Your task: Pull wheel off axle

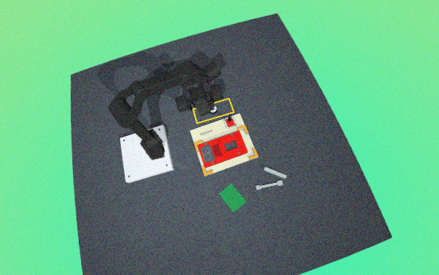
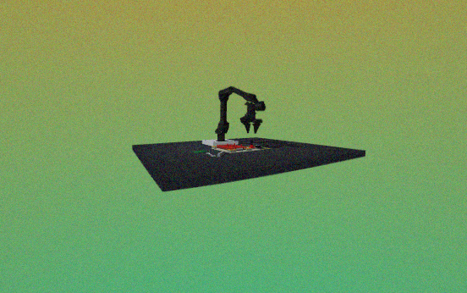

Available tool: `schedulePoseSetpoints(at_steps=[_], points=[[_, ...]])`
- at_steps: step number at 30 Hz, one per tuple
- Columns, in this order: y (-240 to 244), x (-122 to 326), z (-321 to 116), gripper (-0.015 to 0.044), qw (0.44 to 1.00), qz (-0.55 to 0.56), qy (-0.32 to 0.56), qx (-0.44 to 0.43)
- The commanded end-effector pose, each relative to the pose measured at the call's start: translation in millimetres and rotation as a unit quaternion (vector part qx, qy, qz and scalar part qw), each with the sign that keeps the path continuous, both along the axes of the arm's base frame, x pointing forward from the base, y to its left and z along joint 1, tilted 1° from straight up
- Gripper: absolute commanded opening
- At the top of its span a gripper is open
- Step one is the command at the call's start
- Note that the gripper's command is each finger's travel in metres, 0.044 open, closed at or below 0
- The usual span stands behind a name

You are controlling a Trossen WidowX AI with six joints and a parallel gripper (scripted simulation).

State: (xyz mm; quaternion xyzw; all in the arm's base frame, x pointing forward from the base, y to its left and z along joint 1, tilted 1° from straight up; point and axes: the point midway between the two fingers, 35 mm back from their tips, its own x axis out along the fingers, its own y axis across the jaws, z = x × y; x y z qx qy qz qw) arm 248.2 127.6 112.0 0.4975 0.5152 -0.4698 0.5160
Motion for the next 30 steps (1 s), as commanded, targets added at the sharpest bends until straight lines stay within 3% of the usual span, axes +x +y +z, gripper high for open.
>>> schedulePoseSetpoints(at_steps=[1, 30], points=[[-16.4, -31.0, 13.7, 0.0440, 1.000, -0.001, 0.002, -0.002], [-18.8, -35.7, 15.6, 0.0440, 1.000, -0.001, 0.002, -0.002]])
